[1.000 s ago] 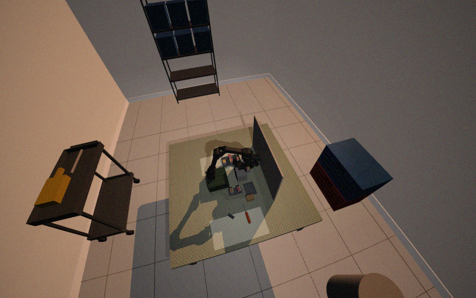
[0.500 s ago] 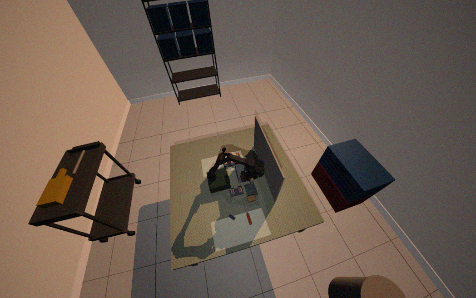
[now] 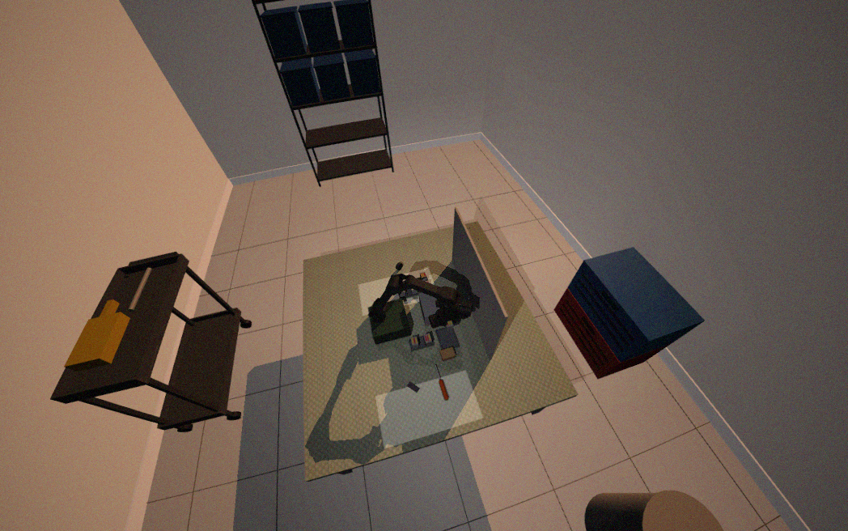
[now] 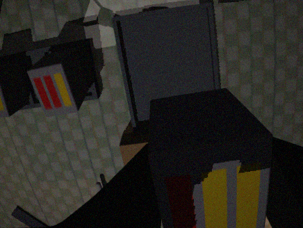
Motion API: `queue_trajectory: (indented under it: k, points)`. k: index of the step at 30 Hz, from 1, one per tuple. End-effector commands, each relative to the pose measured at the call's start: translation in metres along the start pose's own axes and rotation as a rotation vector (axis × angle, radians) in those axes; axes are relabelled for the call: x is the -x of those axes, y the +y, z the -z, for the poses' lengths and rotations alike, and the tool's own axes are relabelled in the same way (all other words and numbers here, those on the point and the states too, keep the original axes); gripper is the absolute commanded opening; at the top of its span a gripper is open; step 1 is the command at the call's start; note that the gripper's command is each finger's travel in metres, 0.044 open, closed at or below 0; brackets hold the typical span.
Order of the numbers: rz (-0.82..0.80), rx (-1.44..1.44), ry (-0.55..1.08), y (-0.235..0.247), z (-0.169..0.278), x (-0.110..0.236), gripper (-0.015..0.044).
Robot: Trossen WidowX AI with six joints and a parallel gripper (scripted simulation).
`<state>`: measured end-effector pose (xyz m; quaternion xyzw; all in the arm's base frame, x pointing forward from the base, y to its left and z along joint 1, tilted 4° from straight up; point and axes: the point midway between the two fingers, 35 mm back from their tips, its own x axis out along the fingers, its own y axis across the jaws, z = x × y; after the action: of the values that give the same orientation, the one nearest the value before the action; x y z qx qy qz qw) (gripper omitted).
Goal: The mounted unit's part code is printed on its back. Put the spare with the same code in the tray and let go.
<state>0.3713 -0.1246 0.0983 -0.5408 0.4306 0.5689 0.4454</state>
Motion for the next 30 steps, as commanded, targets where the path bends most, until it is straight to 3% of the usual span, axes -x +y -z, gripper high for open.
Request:
queue_trajectory:
  k: [1,30]
  points:
    - [-0.002,0.003,0.003,0.0,0.001,-0.004,0.0]
    - [-0.002,0.003,0.003,-0.004,0.002,-0.033,0.0]
